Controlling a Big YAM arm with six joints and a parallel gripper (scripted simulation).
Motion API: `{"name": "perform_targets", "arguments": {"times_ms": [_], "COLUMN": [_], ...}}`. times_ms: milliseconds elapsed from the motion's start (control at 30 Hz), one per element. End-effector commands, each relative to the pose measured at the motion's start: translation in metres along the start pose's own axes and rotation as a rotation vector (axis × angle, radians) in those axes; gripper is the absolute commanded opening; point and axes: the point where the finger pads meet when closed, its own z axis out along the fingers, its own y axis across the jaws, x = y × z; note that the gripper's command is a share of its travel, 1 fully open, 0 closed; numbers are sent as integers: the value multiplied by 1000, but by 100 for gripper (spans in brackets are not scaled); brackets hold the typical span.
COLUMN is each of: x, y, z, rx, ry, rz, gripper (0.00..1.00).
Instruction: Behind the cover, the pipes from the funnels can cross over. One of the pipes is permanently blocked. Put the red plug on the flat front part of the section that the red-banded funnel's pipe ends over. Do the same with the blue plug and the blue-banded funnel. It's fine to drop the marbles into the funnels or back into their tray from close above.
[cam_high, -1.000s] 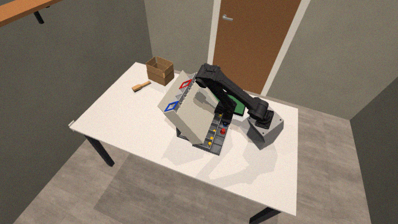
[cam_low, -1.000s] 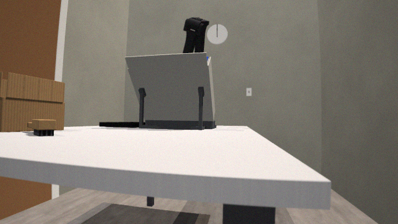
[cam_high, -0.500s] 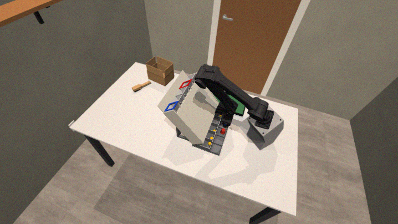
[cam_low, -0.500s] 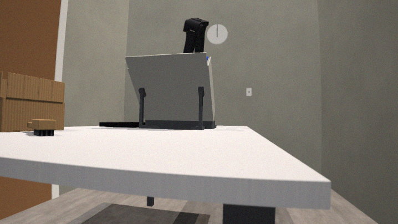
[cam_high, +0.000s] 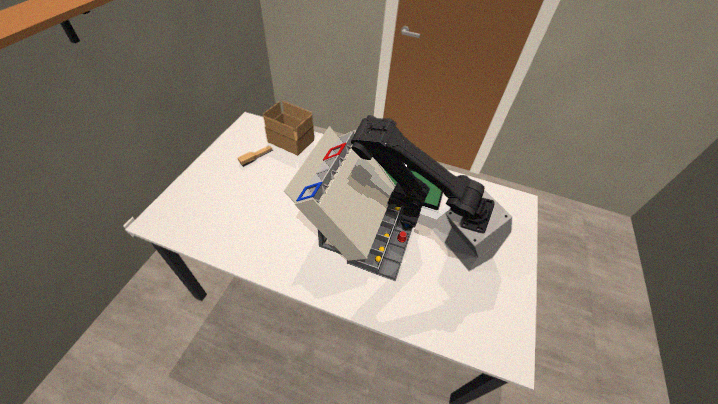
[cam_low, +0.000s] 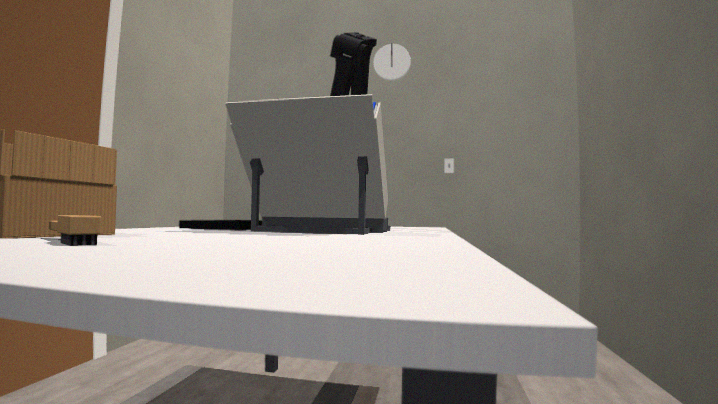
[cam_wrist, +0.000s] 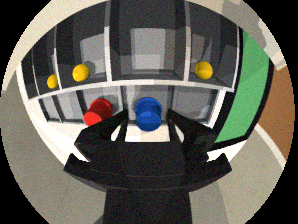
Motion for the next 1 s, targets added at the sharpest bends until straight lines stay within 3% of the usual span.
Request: {"name": "perform_targets", "arguments": {"times_ms": [0,500,967], "x": [1,1,-9], "y": [0,0,-2], "z": [-2,-2,-121], "rx": [1,1,-14], "ry": [-1,-1,68], "rz": [3,3,7], "gripper": [59,59,59]}}
